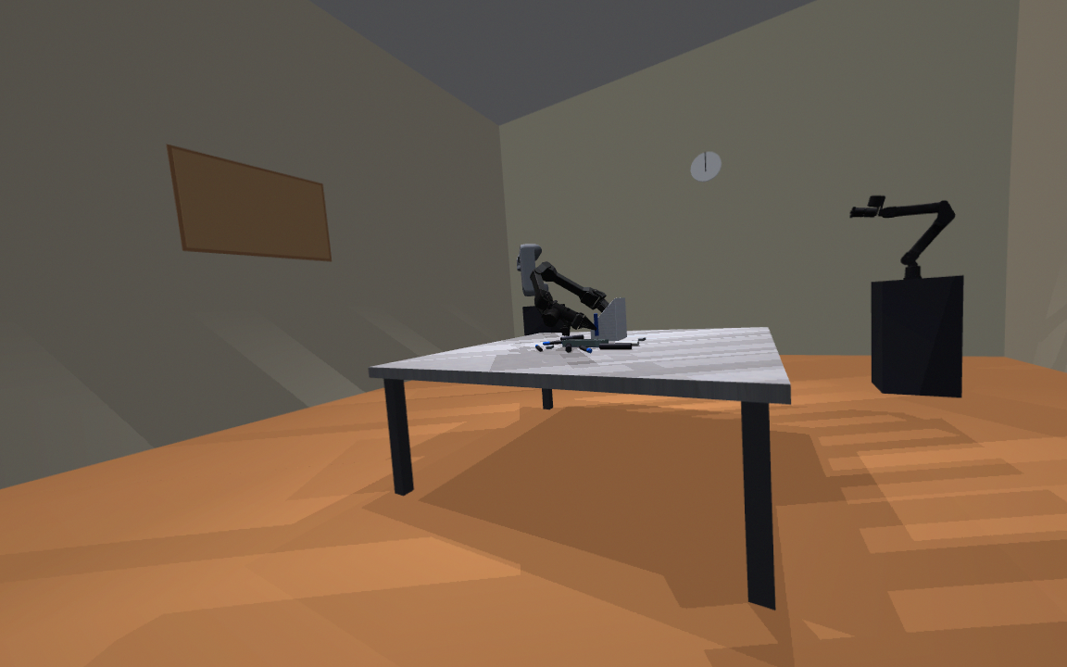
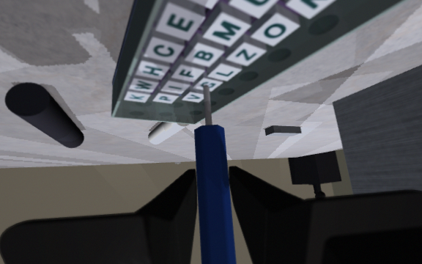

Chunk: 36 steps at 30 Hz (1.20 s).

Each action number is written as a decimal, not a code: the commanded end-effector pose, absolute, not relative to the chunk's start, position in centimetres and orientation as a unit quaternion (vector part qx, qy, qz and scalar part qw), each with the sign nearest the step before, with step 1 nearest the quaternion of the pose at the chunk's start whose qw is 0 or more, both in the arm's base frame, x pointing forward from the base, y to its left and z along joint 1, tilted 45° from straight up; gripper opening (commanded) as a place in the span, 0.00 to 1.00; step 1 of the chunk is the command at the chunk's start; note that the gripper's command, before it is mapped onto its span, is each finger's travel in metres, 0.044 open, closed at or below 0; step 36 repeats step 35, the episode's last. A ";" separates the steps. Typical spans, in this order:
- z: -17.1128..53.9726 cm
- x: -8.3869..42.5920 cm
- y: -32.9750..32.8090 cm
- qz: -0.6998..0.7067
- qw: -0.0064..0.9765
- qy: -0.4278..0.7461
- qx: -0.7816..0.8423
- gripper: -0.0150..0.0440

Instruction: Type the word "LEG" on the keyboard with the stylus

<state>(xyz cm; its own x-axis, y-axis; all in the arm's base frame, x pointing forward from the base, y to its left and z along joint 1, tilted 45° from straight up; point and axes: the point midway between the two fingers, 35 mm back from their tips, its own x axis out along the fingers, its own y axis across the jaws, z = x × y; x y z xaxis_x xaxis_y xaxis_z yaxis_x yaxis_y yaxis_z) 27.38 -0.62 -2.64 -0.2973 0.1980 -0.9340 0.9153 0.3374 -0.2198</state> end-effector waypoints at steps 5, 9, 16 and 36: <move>-2.8 27.4 -0.8 -0.411 0.438 0.692 0.400 0.39; -2.8 27.4 -0.7 -0.411 0.438 0.692 0.400 0.39; -1.9 27.4 0.1 -0.411 0.438 0.692 0.400 0.39; -0.4 27.1 1.8 -0.409 0.440 0.694 0.397 0.39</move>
